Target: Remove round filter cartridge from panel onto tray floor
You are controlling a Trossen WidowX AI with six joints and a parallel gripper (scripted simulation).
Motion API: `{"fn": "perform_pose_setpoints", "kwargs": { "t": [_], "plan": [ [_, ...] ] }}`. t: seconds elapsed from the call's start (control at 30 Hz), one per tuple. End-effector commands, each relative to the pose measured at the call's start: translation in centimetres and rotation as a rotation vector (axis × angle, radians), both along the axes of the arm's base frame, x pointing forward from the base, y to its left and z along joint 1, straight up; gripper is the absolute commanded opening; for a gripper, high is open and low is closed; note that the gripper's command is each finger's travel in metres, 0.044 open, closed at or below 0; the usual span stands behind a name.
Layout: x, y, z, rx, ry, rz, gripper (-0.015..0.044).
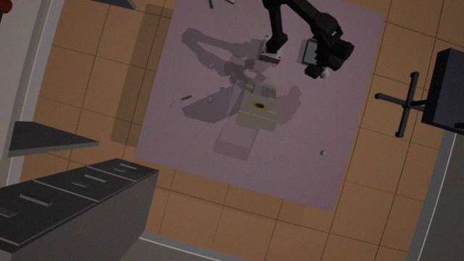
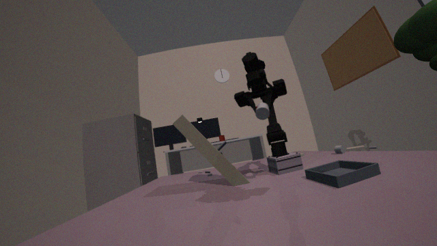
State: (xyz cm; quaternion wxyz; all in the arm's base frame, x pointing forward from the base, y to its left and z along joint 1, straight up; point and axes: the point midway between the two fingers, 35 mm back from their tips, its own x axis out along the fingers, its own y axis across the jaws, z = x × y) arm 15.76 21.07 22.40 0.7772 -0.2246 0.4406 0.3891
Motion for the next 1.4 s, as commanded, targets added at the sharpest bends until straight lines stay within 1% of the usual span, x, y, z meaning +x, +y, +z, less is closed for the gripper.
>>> {"fn": "perform_pose_setpoints", "kwargs": {
  "t": [0.0,0.2,0.4,0.9,1.37],
  "plan": [
    [-1.1,0.9,0.0,0.007,-0.006,0.077,0.0000],
    [-1.4,1.1,-0.3,0.007,-0.006,0.088,0.0000],
    [-3.4,3.1,-2.4,0.007,-0.006,0.190,0.0000],
    [-9.8,6.3,-8.1,0.007,-0.005,0.452,0.0000],
    [-16.6,6.4,-13.3,0.006,-0.004,0.696,0.0000]
  ]
}}
